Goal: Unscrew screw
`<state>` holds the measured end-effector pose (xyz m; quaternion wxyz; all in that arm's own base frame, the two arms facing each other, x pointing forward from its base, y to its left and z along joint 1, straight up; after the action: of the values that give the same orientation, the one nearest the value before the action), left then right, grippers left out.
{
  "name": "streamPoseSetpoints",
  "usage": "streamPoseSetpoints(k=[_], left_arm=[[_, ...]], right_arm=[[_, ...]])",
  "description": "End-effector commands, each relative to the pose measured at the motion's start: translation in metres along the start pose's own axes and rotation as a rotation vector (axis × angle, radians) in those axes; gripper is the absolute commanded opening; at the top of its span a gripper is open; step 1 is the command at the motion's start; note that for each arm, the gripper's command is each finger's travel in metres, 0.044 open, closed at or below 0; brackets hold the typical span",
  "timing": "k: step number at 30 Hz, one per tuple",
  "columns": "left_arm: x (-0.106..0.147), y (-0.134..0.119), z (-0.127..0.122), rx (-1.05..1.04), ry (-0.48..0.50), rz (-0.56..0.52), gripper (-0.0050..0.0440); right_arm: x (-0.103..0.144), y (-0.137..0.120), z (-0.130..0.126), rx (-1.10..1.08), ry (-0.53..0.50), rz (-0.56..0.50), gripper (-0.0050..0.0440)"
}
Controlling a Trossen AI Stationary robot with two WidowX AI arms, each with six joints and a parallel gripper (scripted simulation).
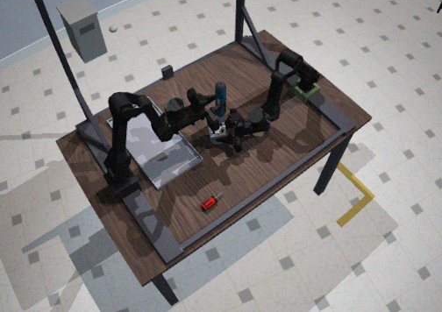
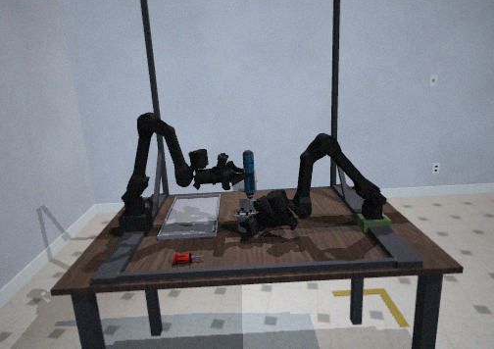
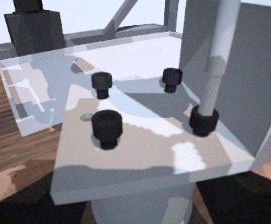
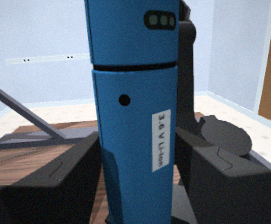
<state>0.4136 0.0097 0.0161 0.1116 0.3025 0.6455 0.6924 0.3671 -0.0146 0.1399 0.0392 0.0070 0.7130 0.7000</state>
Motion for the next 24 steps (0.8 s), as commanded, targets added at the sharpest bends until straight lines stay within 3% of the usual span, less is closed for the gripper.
streamPoseSetpoints(k=[1, 9, 24], left_arm=[[0.001, 0.009, 0.002, -0.017, 0.005, -0.019, 0.0243], [0.001, 0.009, 0.002, -0.017, 0.005, -0.019, 0.0243], [0.001, 0.009, 0.002, -0.017, 0.005, -0.019, 0.0243]], right_arm=[[-0.002, 0.001, 0.0, 0.002, 0.0, -0.014, 0.016], [0.003, -0.017, 0.0, 0.002, 0.0, -0.004, 0.016], [-0.001, -0.01, 0.0, 0.0, 0.0, -0.023, 0.016]])
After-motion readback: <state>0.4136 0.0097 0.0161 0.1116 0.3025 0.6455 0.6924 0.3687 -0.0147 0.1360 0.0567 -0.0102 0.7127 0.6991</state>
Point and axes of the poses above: on each arm, the point midway between the two fingers, 35 mm back from their tips, its own x axis back along the fingers, its own z axis across the jaws, y = z × x, the point moved 6 cm from there along x, back along the fingers, and after that the axes turned 1 degree about x, right-handed, at the moved point
